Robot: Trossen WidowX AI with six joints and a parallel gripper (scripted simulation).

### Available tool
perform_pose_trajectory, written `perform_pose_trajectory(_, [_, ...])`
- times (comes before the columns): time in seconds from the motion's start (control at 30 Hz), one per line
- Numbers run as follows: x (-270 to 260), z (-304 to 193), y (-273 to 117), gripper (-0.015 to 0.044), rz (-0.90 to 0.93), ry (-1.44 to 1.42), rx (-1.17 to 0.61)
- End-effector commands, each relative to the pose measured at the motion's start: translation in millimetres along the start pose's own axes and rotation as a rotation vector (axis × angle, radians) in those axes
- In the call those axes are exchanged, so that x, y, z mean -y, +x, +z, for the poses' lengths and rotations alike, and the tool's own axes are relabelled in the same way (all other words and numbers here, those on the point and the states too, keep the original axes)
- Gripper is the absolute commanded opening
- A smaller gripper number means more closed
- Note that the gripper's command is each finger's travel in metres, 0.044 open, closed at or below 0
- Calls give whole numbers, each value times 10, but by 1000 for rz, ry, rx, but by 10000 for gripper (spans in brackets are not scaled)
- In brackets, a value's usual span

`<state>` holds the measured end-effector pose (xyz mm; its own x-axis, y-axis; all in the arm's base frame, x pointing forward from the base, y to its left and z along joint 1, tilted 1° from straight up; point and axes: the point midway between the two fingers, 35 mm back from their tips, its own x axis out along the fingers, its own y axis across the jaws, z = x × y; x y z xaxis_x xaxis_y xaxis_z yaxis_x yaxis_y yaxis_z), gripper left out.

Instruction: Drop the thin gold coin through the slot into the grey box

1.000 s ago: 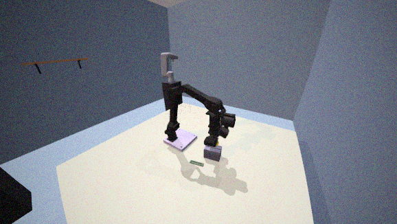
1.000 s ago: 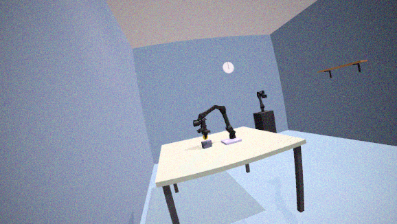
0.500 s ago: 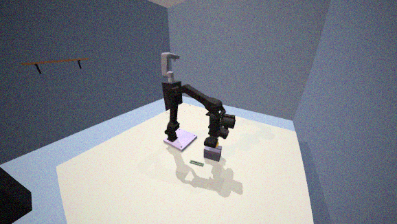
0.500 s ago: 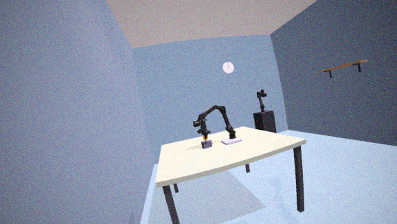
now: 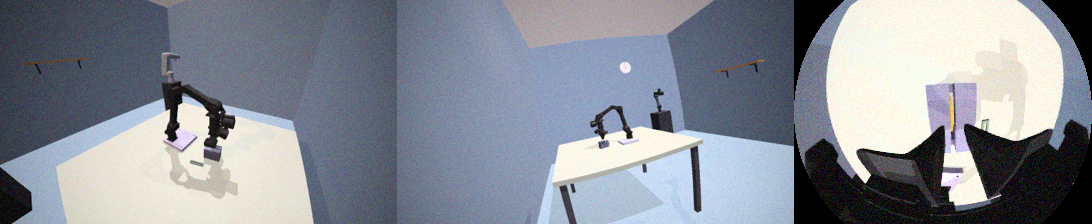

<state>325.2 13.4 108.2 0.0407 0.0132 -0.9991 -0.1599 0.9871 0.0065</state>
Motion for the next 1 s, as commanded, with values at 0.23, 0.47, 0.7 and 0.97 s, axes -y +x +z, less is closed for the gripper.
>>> perform_pose_trajectory(0.23, [1,1,-3,161,0,0,0])
perform_pose_trajectory(0.47, [1,4,-181,344,-1,0,0])
perform_pose_trajectory(0.7, [-5,-29,-595,440,1,0,-5])
perform_pose_trajectory(0.97, [-5,-32,-612,440,1,0,-6])
